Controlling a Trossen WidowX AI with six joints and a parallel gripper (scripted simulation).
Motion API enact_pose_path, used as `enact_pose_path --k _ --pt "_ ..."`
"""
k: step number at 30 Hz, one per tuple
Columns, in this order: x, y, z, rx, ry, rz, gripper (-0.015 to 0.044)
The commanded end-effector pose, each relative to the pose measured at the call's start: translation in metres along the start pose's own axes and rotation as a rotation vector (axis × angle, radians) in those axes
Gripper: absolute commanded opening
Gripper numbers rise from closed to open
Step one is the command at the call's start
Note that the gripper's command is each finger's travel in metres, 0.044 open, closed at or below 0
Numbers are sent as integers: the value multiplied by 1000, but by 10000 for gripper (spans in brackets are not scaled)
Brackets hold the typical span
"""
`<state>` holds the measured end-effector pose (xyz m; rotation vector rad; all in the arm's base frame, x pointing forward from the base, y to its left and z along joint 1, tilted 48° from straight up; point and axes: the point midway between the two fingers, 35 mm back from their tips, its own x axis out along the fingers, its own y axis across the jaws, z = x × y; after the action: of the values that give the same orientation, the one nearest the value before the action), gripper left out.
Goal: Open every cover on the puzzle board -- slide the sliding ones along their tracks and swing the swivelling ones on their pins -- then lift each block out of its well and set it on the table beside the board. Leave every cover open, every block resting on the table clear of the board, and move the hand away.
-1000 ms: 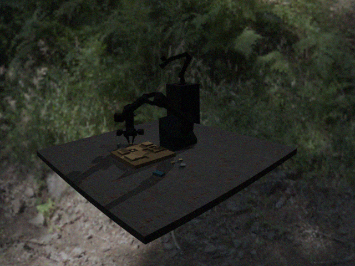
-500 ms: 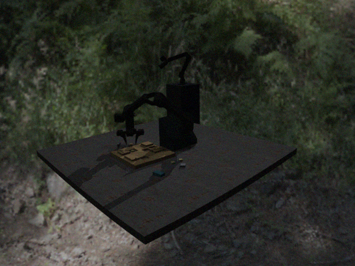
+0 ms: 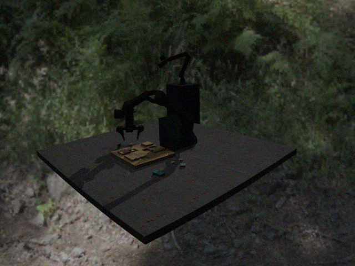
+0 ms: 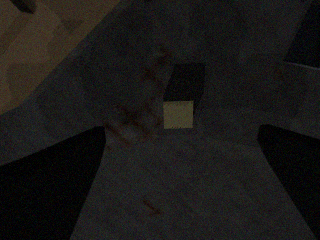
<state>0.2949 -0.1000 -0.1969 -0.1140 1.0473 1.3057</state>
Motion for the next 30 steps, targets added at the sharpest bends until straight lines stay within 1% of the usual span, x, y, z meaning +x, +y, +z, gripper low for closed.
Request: enact_pose_path --k 1,11,15,18,30 --pt "-18 -2 2 -8 5 -9 440" --pt "-48 1 1 -14 4 -4 440" --pt "-50 1 1 -14 4 -3 440" --pt "-51 1 9 -65 5 -4 361" --pt "-54 4 77 -478 10 -8 46"
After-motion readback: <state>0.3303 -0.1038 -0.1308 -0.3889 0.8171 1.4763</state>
